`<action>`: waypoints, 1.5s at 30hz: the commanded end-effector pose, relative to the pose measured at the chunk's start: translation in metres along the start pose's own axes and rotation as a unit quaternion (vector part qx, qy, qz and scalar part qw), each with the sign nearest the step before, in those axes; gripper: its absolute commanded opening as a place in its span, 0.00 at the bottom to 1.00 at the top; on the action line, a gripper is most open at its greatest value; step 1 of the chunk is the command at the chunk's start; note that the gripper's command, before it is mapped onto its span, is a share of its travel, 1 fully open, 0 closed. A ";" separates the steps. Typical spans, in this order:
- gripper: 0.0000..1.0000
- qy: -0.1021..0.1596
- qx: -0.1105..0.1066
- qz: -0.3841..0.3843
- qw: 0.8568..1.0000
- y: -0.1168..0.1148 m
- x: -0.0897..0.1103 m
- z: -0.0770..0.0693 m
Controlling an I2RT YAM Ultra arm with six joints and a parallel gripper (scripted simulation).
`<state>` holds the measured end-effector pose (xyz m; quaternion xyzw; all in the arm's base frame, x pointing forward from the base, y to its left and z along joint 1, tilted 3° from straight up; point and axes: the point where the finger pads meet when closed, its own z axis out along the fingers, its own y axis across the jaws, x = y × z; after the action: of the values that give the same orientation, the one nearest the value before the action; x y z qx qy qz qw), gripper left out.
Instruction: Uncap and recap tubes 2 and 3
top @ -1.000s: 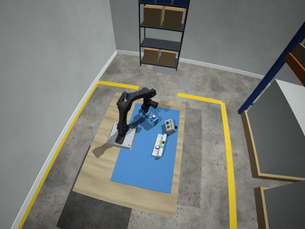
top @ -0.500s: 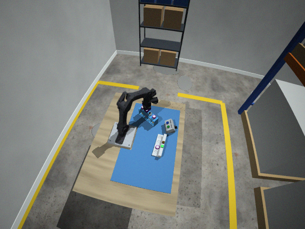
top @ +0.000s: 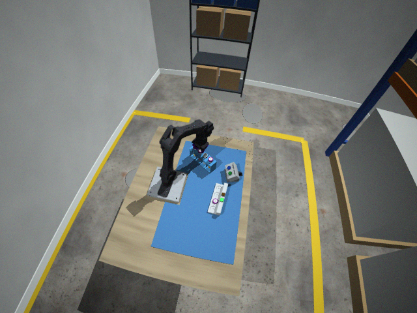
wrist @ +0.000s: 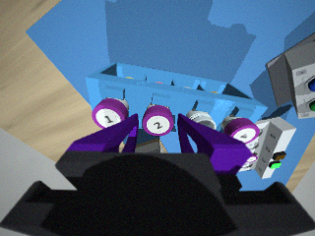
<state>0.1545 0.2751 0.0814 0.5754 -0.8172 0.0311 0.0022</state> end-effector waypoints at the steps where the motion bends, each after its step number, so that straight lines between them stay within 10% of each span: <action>1: 0.49 -0.007 0.002 -0.139 0.990 -0.001 -0.001 -0.004; 9: 0.49 -0.007 0.003 -0.262 0.965 -0.001 -0.001 -0.004; 11: 0.49 -0.007 0.004 -0.342 0.940 -0.001 -0.001 -0.004; 19: 0.49 -0.007 0.004 -0.350 0.937 -0.001 -0.001 -0.004; 20: 0.00 -0.007 0.004 -0.350 0.937 -0.001 -0.001 -0.004; 34: 0.00 -0.007 0.004 -0.350 0.937 -0.001 -0.001 -0.004; 45: 0.00 -0.007 0.002 -0.132 0.991 -0.001 -0.001 -0.004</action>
<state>0.1545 0.2749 0.0812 0.7314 -0.6813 0.0297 0.0085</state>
